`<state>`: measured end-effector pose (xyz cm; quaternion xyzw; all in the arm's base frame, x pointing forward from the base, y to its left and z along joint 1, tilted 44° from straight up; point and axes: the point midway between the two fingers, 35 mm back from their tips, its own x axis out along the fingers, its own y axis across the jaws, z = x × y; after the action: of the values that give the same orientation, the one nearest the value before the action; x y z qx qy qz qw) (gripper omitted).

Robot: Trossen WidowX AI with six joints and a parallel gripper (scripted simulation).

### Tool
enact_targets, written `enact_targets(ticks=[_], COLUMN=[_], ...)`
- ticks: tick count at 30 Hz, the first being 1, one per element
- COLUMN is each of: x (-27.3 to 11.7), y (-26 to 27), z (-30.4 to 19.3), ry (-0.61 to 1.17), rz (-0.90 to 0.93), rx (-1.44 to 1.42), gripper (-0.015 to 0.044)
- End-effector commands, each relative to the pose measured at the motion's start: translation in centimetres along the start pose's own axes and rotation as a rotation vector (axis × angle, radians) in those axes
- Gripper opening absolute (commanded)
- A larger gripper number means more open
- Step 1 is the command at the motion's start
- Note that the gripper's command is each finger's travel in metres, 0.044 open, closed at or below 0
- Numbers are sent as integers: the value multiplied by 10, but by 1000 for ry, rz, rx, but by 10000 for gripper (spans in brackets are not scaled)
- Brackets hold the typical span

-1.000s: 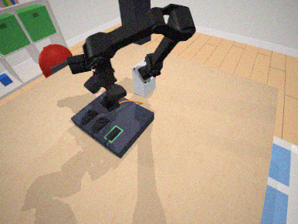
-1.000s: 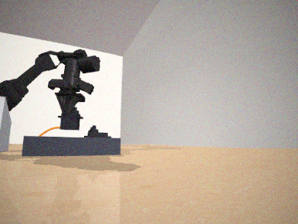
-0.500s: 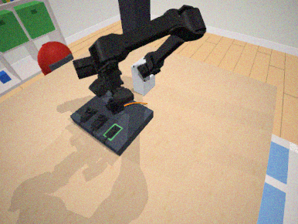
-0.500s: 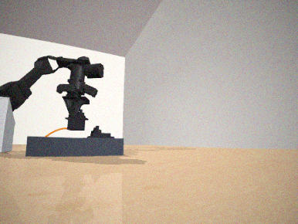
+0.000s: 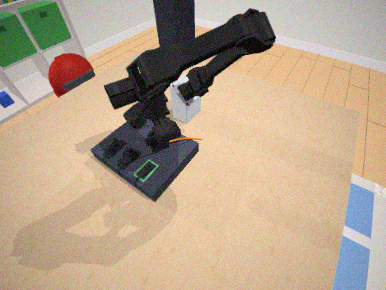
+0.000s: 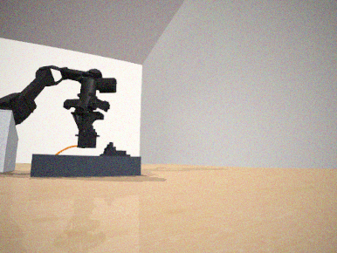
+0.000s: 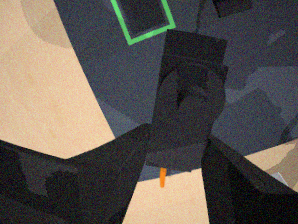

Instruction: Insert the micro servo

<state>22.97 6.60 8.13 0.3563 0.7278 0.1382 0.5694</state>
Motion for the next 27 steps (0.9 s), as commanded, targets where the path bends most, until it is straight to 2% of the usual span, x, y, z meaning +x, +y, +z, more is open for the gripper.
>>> enact_targets(ticks=[1,27], x=[0,0], y=[0,0], z=[-1,-1], ry=[1,2], rz=[4,2], rx=[117,1022], gripper=[0,0])
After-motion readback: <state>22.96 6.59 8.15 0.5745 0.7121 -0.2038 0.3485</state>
